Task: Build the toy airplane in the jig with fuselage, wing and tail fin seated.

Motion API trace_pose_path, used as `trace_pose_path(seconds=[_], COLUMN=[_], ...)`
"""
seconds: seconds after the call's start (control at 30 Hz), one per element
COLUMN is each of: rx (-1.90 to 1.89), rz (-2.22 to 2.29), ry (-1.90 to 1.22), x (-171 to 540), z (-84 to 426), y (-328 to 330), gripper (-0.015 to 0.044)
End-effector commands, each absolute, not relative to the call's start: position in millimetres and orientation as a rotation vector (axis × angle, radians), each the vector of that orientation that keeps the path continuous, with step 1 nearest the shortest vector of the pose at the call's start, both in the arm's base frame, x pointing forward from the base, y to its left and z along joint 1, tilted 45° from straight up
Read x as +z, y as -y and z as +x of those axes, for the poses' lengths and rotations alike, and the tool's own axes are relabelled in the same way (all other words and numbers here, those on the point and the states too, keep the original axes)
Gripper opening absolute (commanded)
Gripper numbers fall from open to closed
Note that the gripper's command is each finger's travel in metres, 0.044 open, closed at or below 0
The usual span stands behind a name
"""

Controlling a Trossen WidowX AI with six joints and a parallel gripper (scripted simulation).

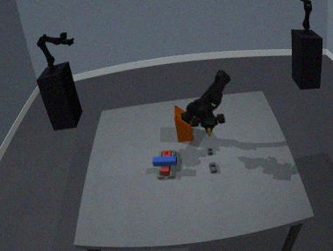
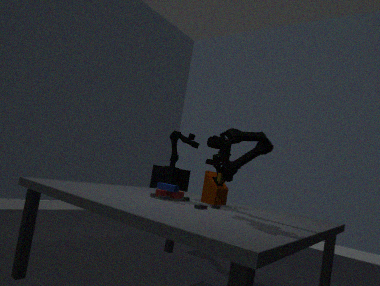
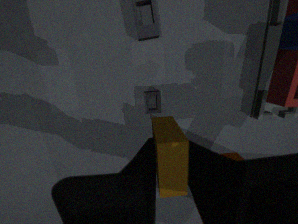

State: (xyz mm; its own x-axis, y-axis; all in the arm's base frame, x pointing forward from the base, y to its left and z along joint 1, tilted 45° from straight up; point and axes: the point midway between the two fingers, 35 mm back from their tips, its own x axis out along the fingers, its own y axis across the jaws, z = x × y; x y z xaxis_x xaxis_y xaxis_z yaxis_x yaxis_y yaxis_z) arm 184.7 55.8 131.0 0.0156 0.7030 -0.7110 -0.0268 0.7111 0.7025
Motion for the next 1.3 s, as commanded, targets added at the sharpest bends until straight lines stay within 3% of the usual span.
trace_pose_path(seconds=[0.0, 1.27], rx=[0.626, 0.56], rz=[0.589, 0.63], ry=[-1.457, -1.471], x=[134.0, 48.4], z=[184.3, 223.8], y=[-52.4, 21.6], gripper=[0.0, 0.0])
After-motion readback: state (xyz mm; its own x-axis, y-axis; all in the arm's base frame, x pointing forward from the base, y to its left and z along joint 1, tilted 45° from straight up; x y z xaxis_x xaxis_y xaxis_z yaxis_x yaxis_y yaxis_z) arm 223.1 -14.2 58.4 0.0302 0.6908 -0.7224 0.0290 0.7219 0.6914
